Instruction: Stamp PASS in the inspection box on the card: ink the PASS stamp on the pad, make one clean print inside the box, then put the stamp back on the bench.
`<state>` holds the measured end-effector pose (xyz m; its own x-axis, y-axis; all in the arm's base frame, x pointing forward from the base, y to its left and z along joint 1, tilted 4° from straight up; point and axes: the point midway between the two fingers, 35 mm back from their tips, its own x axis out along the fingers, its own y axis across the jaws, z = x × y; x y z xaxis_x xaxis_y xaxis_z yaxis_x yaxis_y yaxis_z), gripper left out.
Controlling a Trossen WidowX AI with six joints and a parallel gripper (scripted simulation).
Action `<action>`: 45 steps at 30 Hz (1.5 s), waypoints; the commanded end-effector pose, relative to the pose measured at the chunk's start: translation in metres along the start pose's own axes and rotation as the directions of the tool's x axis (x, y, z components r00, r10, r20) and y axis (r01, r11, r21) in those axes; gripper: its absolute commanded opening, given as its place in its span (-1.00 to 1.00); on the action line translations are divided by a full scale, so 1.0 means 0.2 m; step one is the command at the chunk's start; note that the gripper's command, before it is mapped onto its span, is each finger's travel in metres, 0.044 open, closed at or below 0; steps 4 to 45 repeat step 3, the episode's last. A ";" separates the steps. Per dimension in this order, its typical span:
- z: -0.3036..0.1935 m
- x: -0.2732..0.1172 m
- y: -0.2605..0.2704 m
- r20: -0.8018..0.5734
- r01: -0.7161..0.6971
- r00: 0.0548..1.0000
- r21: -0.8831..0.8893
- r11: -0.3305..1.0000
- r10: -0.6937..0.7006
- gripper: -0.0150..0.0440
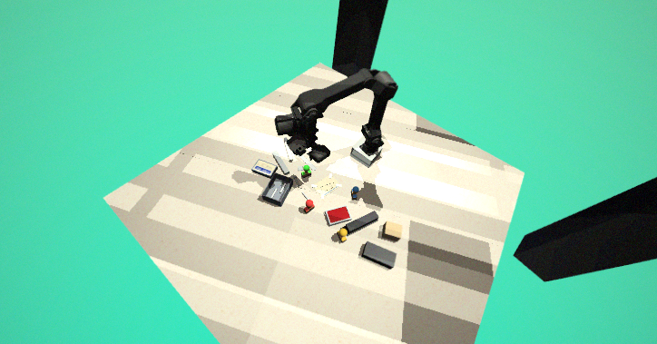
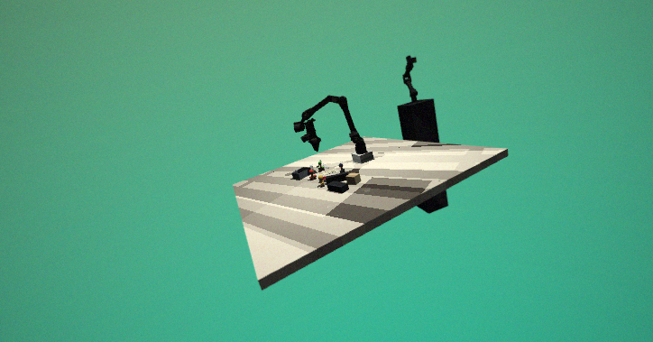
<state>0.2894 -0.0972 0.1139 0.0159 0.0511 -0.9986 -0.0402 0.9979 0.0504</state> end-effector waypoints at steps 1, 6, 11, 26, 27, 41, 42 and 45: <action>0.00 0.00 0.00 0.000 0.000 1.000 0.000 1.000 0.000 0.38; 0.00 0.00 0.00 0.000 0.000 1.000 0.000 1.000 0.000 0.38; 0.00 0.00 0.00 0.000 0.000 1.000 0.000 1.000 0.000 0.38; 0.00 0.00 0.00 0.000 0.000 1.000 0.000 1.000 0.000 0.38; 0.00 0.00 0.00 0.000 0.000 1.000 0.000 1.000 0.000 0.38; 0.00 0.00 0.00 0.000 0.000 1.000 0.000 1.000 0.000 0.38; 0.00 0.00 0.00 0.000 0.000 1.000 0.000 1.000 0.000 0.38; 0.00 0.00 0.00 0.000 0.000 1.000 0.000 1.000 0.000 0.38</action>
